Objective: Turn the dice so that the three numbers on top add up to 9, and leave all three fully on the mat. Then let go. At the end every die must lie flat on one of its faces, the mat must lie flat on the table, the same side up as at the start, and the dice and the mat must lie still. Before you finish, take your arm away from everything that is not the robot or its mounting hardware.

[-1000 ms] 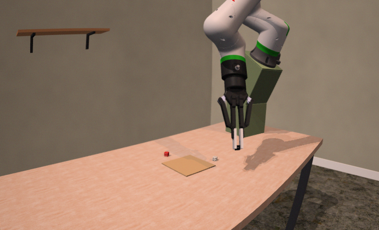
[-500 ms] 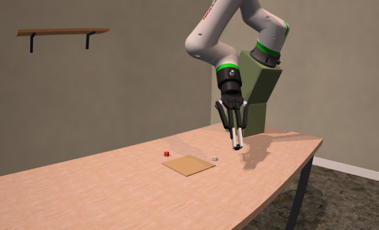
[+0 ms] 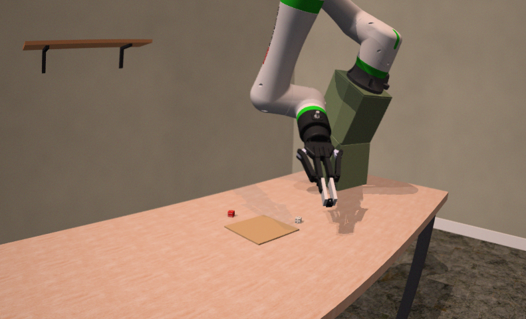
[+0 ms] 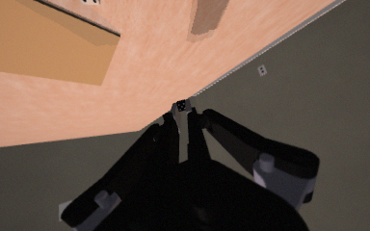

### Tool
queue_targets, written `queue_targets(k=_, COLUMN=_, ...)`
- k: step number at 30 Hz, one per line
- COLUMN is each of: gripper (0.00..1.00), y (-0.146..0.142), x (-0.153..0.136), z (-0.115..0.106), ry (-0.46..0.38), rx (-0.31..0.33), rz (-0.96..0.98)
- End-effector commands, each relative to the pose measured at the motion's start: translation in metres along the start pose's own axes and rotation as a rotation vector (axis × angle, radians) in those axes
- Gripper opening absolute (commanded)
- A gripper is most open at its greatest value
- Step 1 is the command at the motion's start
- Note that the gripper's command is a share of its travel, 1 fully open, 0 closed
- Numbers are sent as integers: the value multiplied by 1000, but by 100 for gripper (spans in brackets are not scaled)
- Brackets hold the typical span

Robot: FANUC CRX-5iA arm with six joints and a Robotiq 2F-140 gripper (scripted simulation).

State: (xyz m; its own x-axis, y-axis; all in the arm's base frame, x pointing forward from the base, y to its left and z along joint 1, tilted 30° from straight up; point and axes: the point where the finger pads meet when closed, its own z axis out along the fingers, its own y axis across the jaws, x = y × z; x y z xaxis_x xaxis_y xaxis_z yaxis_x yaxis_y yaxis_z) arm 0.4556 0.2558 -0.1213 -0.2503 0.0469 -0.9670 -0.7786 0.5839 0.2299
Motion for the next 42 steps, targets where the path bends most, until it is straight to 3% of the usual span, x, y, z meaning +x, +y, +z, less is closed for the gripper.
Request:
queue_targets(k=1, gripper=7, y=1, x=2, z=0, ry=-93, rx=1, rz=-6)
queue_targets(k=12, gripper=7, y=1, x=6, z=2, ry=-92, rx=-12, rz=-3)
queue_targets(k=33, gripper=7, y=2, x=61, z=39, ry=-92, rx=-12, rz=-3)
queue_targets(k=42, gripper=7, y=3, x=68, z=44, ry=-92, rx=-12, rz=-3)
